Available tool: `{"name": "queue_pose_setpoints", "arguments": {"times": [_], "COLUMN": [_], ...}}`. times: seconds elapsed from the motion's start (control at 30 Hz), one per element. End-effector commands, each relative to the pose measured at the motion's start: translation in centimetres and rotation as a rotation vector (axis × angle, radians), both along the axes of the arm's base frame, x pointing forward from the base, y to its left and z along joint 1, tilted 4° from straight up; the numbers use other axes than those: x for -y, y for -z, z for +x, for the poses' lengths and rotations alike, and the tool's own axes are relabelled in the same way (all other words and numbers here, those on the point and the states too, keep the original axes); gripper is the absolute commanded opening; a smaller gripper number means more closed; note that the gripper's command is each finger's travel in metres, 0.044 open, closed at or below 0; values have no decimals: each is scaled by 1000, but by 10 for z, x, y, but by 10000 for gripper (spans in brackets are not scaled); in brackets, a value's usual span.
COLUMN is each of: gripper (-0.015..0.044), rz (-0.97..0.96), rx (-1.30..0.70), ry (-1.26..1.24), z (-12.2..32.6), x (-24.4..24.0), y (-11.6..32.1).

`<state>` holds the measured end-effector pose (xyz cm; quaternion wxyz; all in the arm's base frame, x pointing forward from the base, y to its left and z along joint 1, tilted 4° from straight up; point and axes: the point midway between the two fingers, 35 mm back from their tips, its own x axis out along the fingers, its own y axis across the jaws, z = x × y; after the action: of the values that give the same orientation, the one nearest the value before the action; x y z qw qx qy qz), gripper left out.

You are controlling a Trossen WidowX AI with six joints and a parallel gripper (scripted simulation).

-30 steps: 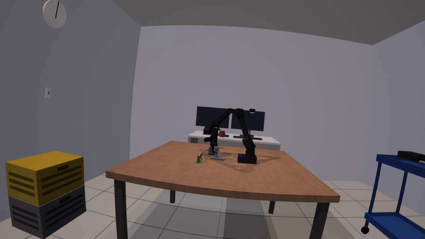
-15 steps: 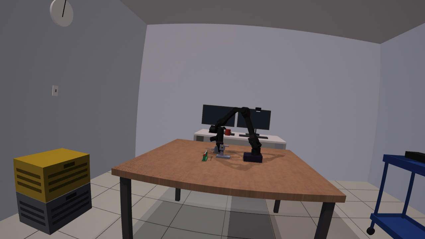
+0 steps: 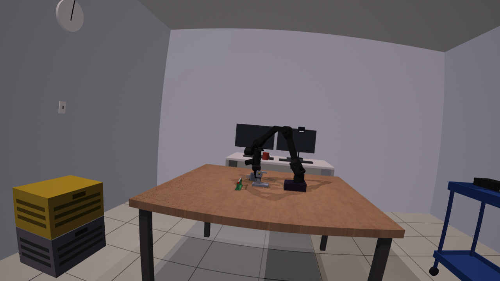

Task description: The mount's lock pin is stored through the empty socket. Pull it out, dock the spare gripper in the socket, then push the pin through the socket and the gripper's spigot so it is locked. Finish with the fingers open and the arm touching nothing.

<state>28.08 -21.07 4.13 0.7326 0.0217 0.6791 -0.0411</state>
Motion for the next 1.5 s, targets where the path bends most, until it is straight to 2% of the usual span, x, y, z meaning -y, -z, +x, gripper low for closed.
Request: {"name": "queue_pose_setpoints", "arguments": {"times": [0.0, 0.47, 1.03, 1.33, 1.47], "gripper": [440, 440, 440, 440, 440], "rz": [0, 0, 1, 0, 0], "rx": [0, -1, -1, 0, 0], "ry": [0, 1, 1, 2, 2], "z": [-1, -4, -3, -7, -8], "x": [0, -2, -2, -3, -4], "y": [-11, -44, -36, -90, -95]}}
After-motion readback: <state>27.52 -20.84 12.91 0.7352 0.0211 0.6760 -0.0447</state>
